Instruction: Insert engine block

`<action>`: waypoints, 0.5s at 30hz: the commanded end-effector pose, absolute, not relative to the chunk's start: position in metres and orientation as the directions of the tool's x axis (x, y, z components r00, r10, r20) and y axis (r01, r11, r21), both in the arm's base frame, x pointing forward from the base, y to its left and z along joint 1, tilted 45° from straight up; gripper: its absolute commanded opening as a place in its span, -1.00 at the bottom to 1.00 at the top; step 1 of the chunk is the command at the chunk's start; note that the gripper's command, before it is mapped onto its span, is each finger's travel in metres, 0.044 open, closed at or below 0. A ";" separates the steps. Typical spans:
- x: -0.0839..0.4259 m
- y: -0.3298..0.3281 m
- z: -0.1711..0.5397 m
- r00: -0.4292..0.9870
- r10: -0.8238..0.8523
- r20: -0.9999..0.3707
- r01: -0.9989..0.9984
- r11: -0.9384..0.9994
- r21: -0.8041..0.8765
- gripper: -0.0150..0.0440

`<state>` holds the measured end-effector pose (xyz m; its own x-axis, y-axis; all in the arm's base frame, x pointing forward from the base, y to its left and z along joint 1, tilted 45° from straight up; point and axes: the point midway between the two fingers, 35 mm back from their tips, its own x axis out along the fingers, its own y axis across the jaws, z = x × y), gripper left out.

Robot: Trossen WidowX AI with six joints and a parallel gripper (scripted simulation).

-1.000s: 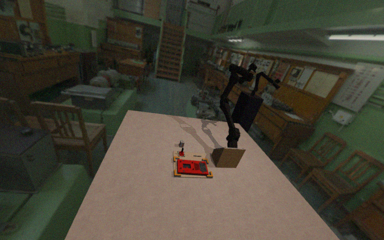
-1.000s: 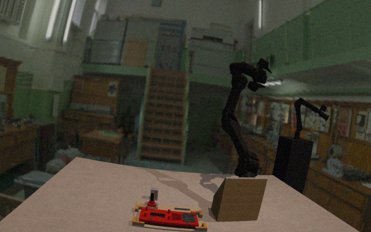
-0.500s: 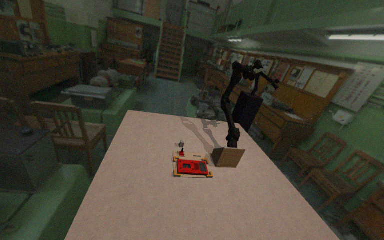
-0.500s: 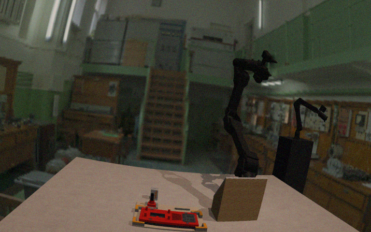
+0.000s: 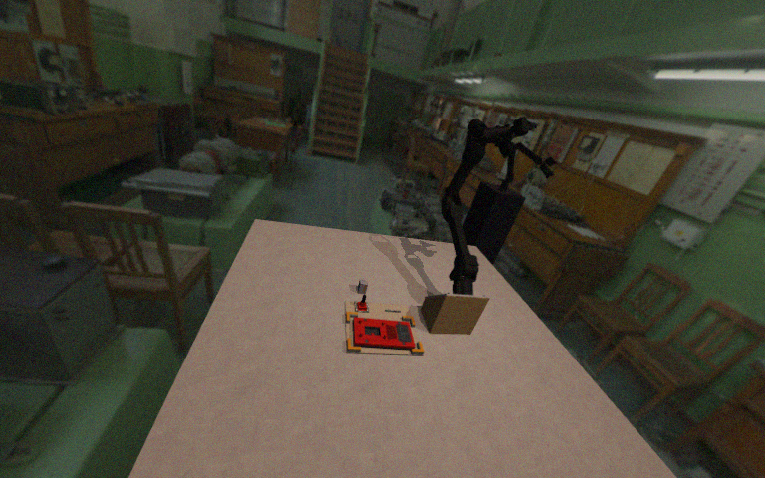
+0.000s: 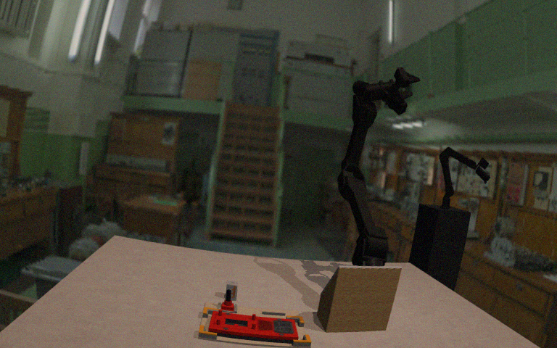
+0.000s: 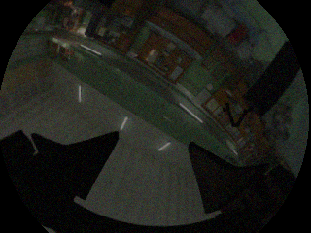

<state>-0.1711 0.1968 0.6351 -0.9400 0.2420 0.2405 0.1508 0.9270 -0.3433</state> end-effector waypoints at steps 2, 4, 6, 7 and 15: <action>-0.164 0.218 0.631 -0.912 0.322 0.253 0.189 0.878 -0.440 1.00; -0.158 0.231 0.627 -0.896 0.367 0.249 0.210 0.845 -0.492 1.00; -0.152 0.243 0.624 -0.878 0.411 0.245 0.228 0.809 -0.541 1.00; -0.149 0.248 0.622 -0.868 0.433 0.243 0.236 0.791 -0.565 1.00; -0.119 0.289 0.605 -0.774 0.596 0.216 0.273 0.621 -0.735 1.00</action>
